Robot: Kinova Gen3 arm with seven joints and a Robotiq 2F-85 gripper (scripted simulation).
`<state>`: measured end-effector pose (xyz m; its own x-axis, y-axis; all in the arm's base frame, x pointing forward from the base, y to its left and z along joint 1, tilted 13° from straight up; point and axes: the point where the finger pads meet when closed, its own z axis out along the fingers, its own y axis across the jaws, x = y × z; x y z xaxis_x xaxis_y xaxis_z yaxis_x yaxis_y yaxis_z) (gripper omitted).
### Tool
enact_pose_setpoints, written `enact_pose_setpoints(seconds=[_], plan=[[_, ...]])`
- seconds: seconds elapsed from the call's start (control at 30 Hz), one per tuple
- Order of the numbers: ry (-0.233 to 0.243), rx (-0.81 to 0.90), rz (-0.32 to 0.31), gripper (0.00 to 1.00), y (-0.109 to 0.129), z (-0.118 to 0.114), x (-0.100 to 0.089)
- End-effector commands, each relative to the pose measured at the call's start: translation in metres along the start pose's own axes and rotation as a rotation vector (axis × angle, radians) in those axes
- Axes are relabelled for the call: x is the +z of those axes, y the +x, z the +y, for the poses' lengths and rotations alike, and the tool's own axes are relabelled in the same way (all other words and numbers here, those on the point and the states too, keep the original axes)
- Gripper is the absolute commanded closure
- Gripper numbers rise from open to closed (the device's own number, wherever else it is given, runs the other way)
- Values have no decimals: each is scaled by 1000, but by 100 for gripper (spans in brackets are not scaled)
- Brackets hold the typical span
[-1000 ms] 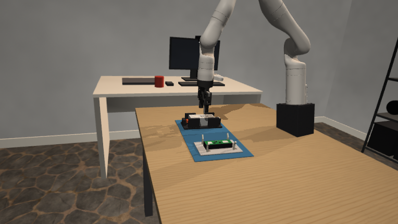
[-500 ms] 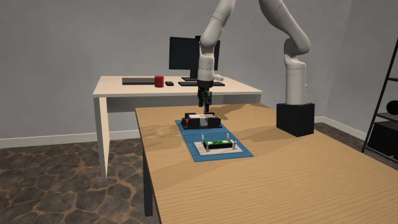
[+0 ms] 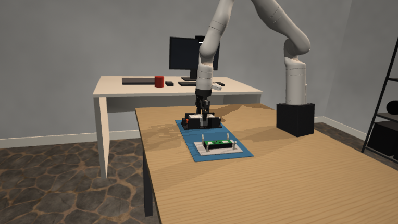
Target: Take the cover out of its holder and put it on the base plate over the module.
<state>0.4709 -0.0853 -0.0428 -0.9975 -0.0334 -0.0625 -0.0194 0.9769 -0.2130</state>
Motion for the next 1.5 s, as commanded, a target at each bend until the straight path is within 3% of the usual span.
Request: enact_pose_setpoints(seconds=[0.0,0.47,1.47], plan=[[3,5,15,0,5,-4,9],[3,5,15,0,5,-4,17],[3,5,15,0,5,-4,15]])
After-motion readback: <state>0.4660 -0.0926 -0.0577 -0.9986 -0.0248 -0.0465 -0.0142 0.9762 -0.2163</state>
